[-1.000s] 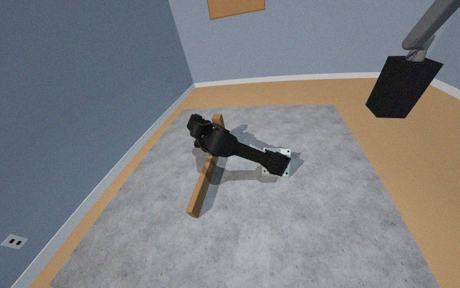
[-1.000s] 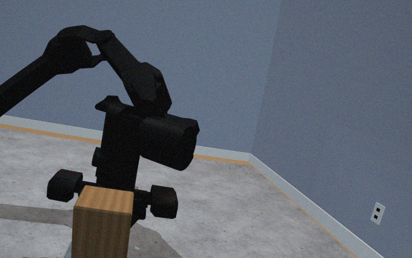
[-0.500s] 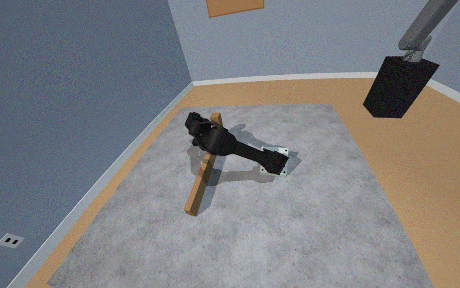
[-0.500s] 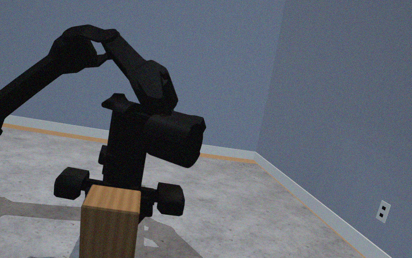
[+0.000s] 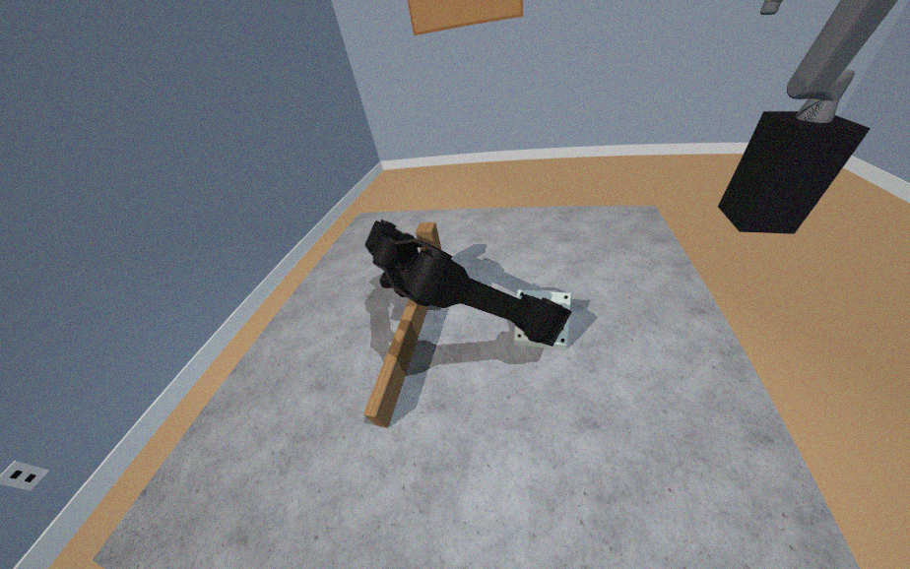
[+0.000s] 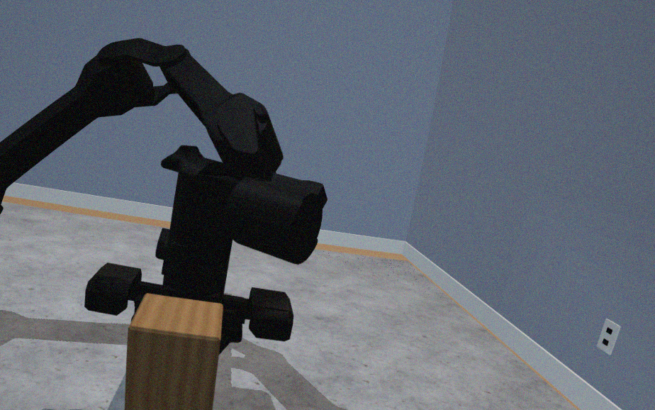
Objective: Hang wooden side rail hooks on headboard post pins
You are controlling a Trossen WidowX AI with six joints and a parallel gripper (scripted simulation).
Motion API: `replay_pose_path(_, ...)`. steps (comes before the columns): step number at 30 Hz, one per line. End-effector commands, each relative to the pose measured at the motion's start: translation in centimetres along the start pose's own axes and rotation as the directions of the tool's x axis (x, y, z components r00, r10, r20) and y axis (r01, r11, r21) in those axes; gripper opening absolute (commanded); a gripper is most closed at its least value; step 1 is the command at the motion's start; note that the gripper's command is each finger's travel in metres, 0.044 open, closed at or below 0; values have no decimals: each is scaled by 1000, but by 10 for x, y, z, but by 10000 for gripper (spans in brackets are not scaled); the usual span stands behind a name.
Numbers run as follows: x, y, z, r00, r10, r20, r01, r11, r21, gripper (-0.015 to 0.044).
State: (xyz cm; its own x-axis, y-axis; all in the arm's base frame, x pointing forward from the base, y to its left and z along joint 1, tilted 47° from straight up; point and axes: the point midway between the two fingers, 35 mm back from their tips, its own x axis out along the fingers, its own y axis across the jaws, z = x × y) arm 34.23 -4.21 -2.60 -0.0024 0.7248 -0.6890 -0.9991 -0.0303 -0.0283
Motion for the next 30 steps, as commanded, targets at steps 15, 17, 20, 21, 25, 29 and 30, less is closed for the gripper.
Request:
replay_pose_path(15, -11, -2, -2, 1000, -19, -5, 19, 1000, -1, 0)
replay_pose_path(17, -11, -2, -2, 1000, -19, -5, 19, 1000, -1, 0)
replay_pose_path(20, -11, -2, -2, 1000, -19, -5, 19, 1000, -1, 0)
replay_pose_path(21, -12, -2, -2, 1000, -19, -5, 19, 1000, -1, 0)
replay_pose_path(25, -12, -2, -2, 1000, -19, -5, 19, 1000, -1, 0)
replay_pose_path(29, -13, -2, -2, 1000, -19, -5, 19, 1000, -1, 0)
replay_pose_path(30, -13, -2, -2, 1000, -19, -5, 19, 1000, -1, 0)
